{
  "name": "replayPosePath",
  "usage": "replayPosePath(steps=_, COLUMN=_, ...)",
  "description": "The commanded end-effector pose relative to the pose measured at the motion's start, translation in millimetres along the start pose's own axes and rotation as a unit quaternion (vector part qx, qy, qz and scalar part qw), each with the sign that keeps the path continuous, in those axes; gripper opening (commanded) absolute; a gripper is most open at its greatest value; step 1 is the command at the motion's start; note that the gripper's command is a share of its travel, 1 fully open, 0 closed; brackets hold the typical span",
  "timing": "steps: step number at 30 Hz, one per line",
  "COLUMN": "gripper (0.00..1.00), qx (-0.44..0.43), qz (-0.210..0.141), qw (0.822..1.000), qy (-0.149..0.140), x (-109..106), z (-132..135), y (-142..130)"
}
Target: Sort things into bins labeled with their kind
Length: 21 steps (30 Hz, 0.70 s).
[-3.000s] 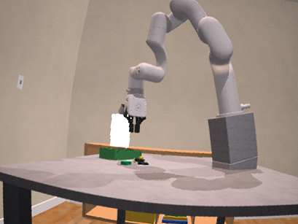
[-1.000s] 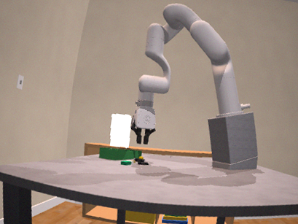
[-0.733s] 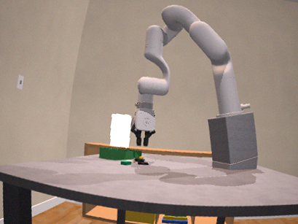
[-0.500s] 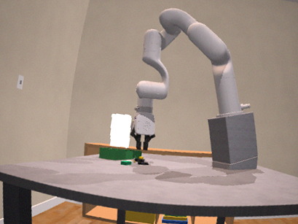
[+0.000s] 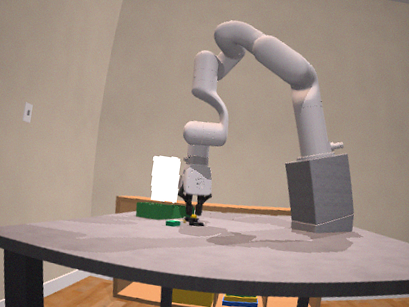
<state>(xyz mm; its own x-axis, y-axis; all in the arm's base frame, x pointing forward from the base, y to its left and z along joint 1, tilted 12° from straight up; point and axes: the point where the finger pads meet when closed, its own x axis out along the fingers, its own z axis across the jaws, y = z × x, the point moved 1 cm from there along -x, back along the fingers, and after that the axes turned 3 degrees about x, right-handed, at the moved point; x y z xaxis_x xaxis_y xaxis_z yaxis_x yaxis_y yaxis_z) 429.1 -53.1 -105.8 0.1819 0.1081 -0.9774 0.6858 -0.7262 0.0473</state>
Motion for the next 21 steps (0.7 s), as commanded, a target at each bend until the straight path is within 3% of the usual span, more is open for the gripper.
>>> replayPosePath(steps=1, gripper=0.30, qx=0.000, qz=0.002, qw=1.000, qy=0.002, x=4.1, z=-0.5, y=0.9)
replayPosePath(steps=20, gripper=0.30, qx=0.000, qz=0.002, qw=1.000, qy=0.002, x=12.2, z=-0.1, y=-0.1)
replayPosePath(steps=21, gripper=0.00, qx=0.000, qz=0.002, qw=1.000, qy=0.002, x=12.2, z=-0.1, y=-0.1)
